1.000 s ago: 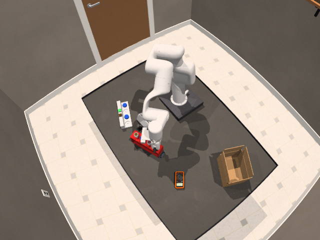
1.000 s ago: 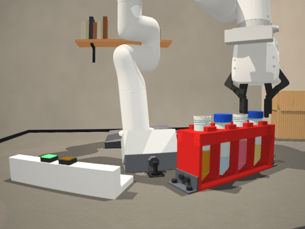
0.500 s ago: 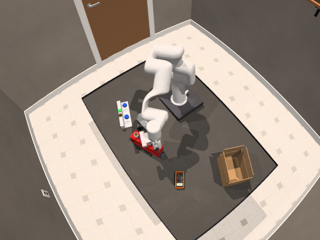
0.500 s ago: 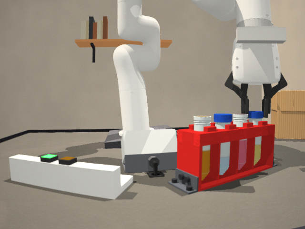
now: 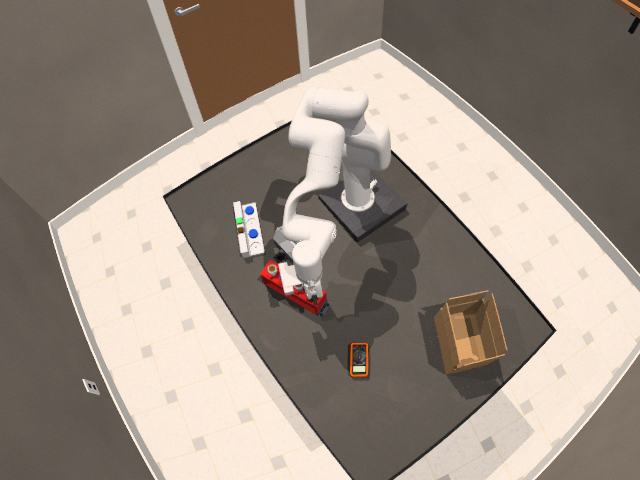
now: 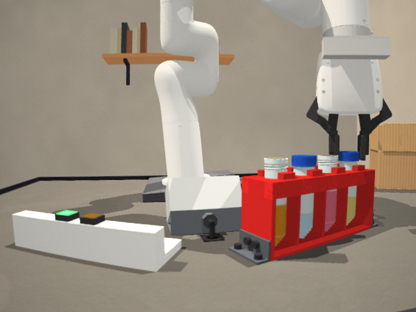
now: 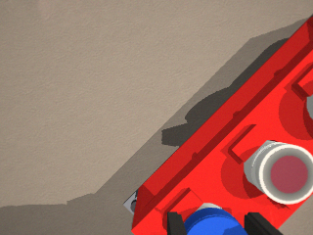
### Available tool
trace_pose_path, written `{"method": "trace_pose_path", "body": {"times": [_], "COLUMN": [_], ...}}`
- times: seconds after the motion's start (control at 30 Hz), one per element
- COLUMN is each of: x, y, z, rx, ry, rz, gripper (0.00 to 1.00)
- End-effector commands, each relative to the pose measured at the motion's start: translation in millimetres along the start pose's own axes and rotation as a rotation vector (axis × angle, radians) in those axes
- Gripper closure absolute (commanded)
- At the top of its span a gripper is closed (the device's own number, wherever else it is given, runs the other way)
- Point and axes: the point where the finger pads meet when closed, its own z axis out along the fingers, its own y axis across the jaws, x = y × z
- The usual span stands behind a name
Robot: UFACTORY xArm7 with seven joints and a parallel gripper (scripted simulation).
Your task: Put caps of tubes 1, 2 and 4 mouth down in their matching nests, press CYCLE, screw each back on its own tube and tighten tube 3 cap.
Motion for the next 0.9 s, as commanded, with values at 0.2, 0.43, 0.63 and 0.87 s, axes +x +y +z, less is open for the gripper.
{"method": "trace_pose_path", "body": {"times": [0.2, 0.43, 0.63, 0.87], "x": [0.8, 0.8, 0.8, 0.7], "y": [-1.5, -1.5, -1.4, -1.4], "z": [-1.4, -1.2, -0.9, -0.7], "rx": [0.005, 0.006, 0.006, 0.006], "ry": [0.002, -0.001, -0.002, -0.003], "rz": [0.441, 0.651, 0.955, 1.250], "gripper": [1.00, 1.00, 1.00, 1.00]}}
